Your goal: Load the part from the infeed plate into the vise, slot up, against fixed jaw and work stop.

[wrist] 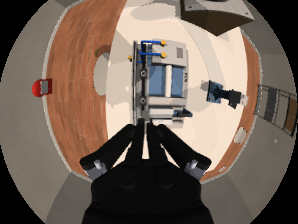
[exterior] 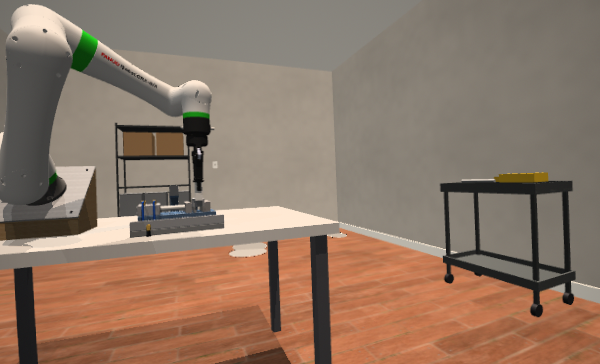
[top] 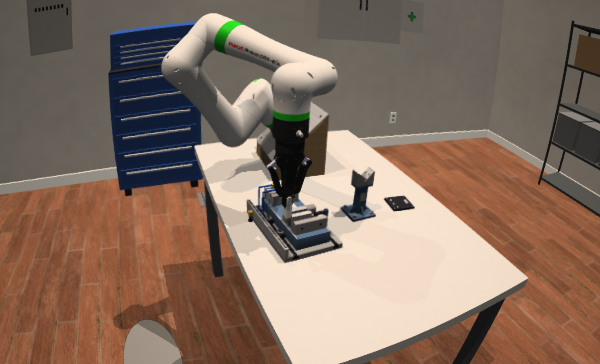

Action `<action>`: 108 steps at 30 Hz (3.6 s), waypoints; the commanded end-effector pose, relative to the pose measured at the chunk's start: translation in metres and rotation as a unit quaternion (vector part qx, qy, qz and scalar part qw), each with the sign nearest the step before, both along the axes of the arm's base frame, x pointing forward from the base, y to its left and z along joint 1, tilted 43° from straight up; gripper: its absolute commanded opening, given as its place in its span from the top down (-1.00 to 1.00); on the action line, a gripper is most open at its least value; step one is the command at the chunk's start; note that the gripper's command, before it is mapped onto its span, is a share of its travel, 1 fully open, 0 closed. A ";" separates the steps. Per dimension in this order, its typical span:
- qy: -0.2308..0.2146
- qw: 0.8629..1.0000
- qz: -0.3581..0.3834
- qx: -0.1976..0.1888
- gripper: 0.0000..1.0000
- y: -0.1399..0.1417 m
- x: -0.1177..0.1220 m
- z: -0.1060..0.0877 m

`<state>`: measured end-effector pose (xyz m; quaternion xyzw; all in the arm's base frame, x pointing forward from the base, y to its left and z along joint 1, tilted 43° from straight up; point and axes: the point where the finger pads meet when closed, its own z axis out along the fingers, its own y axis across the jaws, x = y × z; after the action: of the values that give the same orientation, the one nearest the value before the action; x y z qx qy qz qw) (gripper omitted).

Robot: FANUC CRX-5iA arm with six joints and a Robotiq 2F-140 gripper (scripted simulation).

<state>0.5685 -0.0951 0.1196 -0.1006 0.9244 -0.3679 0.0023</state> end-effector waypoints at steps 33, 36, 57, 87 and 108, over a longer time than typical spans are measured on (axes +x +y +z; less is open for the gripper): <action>0.000 1.000 0.000 0.000 1.00 0.007 -0.002 -0.006; 0.000 1.000 0.000 0.000 1.00 0.007 -0.002 -0.006; 0.000 1.000 0.000 0.000 1.00 0.011 -0.003 -0.010; 0.000 1.000 0.000 0.000 1.00 0.015 -0.004 -0.014; 0.000 1.000 0.000 0.000 1.00 0.016 -0.004 -0.015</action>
<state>0.5647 -0.0801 0.1057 -0.1003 0.9239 -0.3693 0.0026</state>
